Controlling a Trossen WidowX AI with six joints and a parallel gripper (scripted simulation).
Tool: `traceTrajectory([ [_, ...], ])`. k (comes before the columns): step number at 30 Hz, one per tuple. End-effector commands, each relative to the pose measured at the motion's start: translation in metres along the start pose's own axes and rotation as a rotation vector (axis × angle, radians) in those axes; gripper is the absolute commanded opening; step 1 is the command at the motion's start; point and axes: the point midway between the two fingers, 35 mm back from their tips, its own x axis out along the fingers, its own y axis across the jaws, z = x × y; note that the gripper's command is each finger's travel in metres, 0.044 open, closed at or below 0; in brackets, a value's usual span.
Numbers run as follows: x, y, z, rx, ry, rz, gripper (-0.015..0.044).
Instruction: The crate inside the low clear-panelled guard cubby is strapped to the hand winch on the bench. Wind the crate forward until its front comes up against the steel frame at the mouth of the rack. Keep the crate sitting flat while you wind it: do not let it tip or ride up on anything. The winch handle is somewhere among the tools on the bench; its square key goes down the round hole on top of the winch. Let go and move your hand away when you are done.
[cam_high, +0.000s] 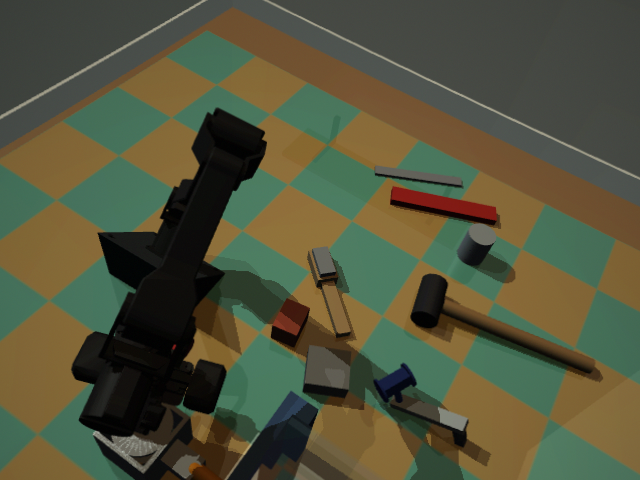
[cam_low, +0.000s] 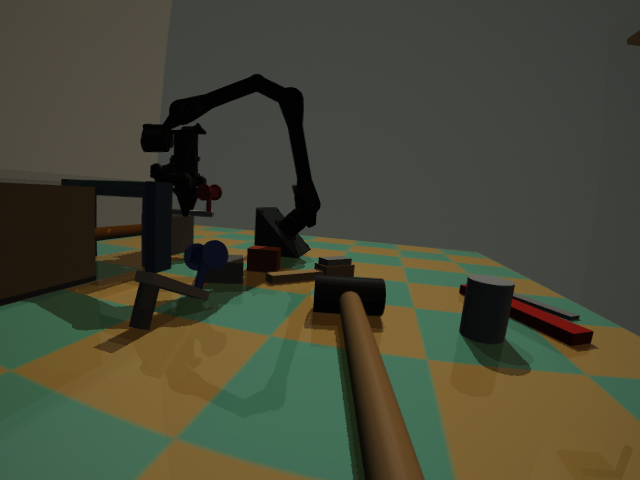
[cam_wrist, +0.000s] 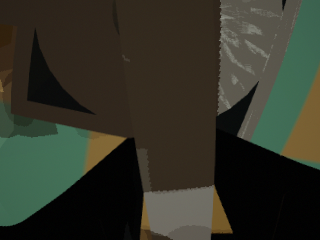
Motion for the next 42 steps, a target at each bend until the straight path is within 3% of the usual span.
traceTrajectory([
  [1,0.0039,0.0013,0.0007,0.038,0.005,-0.005,0.0000],
  [42,0.0043,0.0015,0.0006,0.048,0.005,-0.005,0.0000],
])
